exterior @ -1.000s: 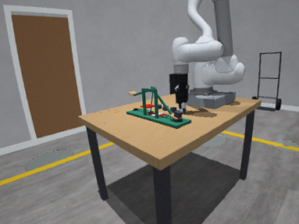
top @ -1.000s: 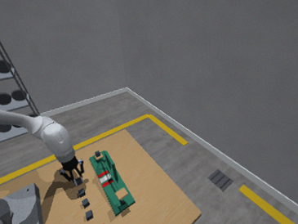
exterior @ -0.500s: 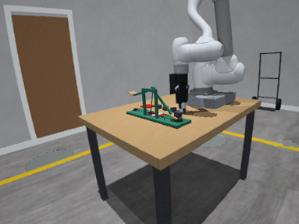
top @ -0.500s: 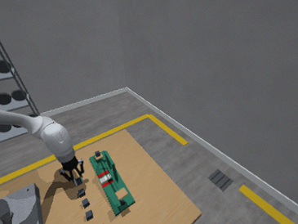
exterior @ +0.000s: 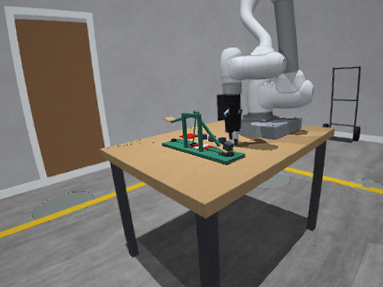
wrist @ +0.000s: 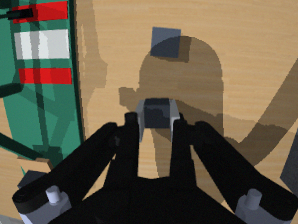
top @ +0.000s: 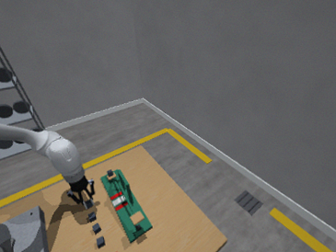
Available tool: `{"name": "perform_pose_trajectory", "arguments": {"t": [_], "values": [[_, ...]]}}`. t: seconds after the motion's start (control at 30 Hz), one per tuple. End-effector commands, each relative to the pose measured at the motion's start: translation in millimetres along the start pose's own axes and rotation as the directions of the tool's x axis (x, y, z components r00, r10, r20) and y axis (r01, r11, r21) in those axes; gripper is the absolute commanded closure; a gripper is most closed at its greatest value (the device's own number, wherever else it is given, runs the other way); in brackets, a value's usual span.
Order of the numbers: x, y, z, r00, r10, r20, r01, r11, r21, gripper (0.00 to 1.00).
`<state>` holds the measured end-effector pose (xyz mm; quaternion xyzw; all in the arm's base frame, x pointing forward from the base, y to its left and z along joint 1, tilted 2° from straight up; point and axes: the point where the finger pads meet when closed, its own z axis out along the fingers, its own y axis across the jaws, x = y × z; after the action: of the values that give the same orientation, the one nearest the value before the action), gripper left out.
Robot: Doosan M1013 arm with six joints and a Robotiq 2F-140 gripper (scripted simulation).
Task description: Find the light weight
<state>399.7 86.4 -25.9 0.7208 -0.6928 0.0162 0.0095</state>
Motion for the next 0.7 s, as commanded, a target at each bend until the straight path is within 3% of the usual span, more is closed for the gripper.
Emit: {"name": "perform_pose_trajectory", "arguments": {"t": [0.0, 0.67], "values": [[-0.1, 0.0, 0.0, 1.000, 0.000, 0.000, 0.000, 1.000, 0.000, 0.76], [-0.1, 0.0, 3.8, 1.000, 0.000, 0.000, 0.000, 1.000, 0.000, 0.76]]}}
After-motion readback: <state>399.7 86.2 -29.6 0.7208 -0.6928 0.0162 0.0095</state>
